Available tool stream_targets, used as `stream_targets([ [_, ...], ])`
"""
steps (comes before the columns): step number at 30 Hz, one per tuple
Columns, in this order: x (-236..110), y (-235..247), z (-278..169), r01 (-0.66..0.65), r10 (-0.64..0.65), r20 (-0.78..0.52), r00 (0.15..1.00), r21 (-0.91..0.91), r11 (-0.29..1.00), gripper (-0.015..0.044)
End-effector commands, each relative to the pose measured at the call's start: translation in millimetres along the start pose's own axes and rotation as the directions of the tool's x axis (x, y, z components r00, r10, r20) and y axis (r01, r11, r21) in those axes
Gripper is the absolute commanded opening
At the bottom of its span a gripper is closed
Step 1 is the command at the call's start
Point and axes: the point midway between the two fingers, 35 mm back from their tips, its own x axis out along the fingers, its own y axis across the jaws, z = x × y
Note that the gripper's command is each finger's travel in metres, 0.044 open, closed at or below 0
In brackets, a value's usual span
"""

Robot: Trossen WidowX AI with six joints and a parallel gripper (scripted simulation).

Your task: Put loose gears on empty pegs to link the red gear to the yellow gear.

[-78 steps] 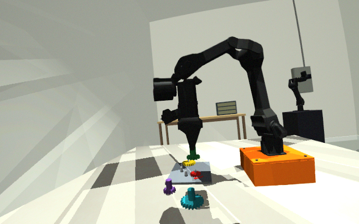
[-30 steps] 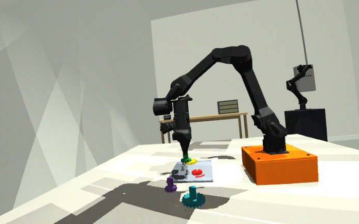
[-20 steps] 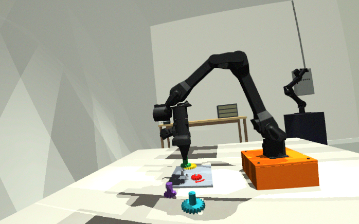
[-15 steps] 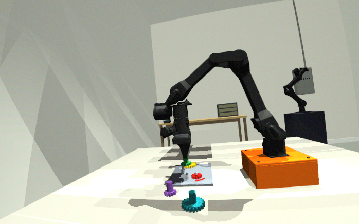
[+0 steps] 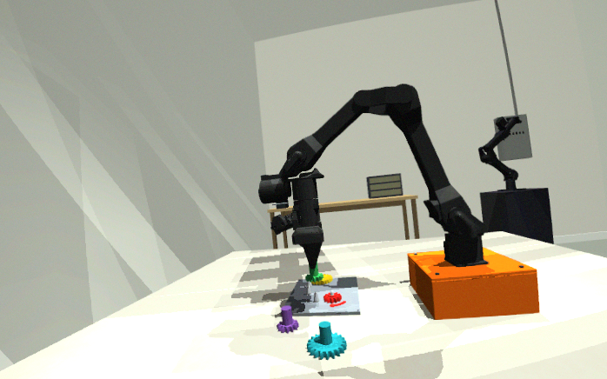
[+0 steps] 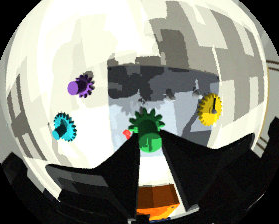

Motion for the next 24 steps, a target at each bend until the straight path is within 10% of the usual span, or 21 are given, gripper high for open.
stream_targets([
  [1,3,1,1,-0.003,0.003,0.002,1.000,-0.047,0.999,0.0000],
  [24,35,1,1,-0.003,0.003,0.002,1.000,-0.007,1.000,0.0000],
])
